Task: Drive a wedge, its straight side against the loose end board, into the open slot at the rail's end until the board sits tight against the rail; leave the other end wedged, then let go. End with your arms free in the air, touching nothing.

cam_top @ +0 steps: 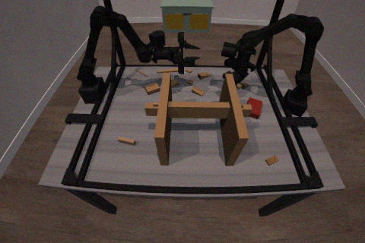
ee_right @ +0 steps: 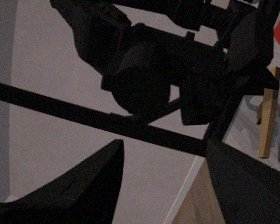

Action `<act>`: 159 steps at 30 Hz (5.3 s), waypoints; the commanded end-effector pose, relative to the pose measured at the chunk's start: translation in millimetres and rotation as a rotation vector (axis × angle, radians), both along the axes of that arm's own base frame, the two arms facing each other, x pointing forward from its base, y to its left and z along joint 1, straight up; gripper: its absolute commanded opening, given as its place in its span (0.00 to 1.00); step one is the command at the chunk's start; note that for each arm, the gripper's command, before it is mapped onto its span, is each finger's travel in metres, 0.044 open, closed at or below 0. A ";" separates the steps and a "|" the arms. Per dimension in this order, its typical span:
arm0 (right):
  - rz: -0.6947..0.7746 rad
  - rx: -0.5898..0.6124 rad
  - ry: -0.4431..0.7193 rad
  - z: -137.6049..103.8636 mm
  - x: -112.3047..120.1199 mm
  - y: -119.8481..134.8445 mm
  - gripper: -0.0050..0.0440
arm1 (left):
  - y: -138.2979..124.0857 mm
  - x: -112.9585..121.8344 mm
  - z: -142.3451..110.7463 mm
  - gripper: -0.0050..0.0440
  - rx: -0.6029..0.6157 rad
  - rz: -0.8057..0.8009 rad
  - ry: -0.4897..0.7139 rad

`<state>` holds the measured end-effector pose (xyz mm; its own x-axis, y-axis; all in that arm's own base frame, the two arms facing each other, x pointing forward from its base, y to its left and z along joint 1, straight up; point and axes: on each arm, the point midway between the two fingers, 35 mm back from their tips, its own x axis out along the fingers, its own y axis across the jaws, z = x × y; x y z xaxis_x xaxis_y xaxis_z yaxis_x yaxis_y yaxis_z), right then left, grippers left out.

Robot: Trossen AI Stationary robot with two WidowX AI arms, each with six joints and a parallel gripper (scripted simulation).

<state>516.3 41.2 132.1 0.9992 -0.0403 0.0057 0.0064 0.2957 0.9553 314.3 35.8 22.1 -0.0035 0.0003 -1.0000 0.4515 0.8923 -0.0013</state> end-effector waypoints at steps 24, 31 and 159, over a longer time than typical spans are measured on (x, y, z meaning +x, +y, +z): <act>-0.014 0.300 -0.009 -79.4 10.0 11.1 0.50 | -7.0 38.9 51.7 0.10 0.001 0.504 -0.004; -0.014 0.300 -0.009 -79.4 10.0 11.1 0.50 | -11.8 53.3 79.4 0.10 0.001 0.804 -0.003; -0.012 0.300 -0.028 -67.5 112.9 6.8 0.10 | -33.8 15.1 106.4 1.00 0.001 0.910 -0.003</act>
<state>629.1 47.4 63.8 0.9982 -0.0571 0.0197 -0.0197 0.0000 0.9998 358.5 18.0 110.0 -0.0128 -0.0013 -0.9999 -0.4337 0.9011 0.0044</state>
